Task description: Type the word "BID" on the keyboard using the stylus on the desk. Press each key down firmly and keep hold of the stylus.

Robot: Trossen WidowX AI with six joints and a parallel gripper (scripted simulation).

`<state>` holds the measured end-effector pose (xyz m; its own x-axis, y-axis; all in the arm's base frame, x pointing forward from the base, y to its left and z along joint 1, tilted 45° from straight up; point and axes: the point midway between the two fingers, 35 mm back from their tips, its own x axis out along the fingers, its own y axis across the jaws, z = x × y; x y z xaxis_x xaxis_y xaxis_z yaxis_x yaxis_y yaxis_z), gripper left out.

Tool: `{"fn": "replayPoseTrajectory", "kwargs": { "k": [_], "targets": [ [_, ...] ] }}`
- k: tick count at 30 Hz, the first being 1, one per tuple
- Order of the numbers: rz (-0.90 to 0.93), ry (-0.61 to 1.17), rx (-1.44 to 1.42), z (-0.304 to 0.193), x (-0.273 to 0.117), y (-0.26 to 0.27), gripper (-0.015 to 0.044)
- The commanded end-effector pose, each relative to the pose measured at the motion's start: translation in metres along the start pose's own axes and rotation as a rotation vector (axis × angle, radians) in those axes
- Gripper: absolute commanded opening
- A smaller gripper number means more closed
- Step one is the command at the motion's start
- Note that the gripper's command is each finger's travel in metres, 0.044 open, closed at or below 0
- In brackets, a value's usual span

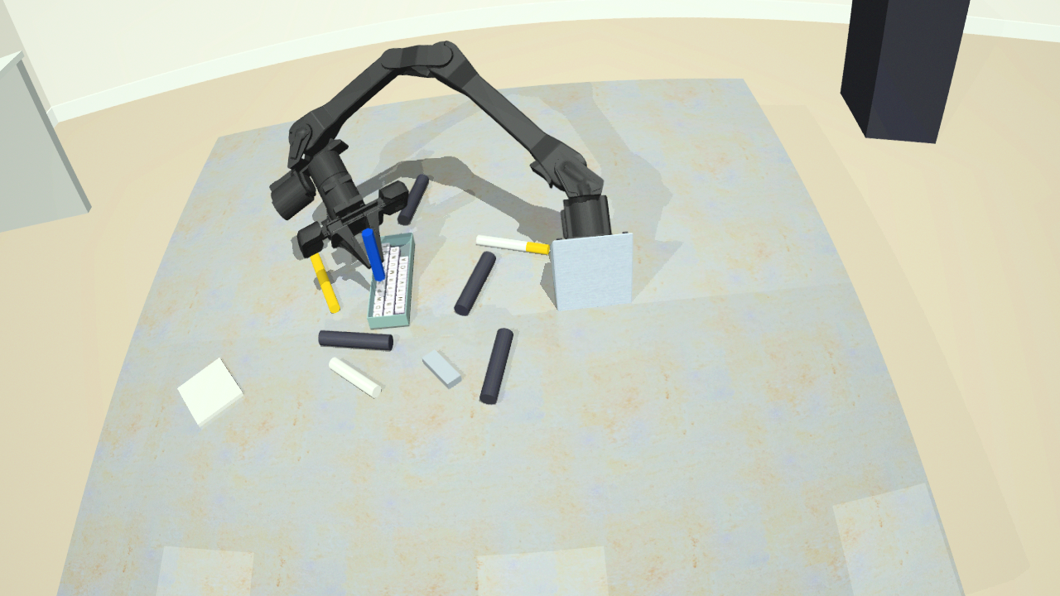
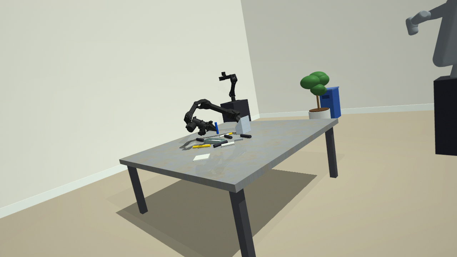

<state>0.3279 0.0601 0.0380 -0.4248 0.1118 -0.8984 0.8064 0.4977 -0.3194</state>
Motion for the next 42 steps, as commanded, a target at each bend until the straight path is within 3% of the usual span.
{"fn": "replayPoseTrajectory", "kwargs": {
  "k": [1,10,21,42],
  "targets": [
    [0.057,0.001,0.033,0.003,-0.013,-0.005,0.0058],
    [0.241,0.003,0.139,0.017,-0.050,-0.023,0.0000],
    [0.449,-0.002,0.257,0.030,-0.090,-0.050,0.0000],
    [0.452,-0.003,0.259,0.046,-0.083,-0.051,0.0000]
  ]
}}
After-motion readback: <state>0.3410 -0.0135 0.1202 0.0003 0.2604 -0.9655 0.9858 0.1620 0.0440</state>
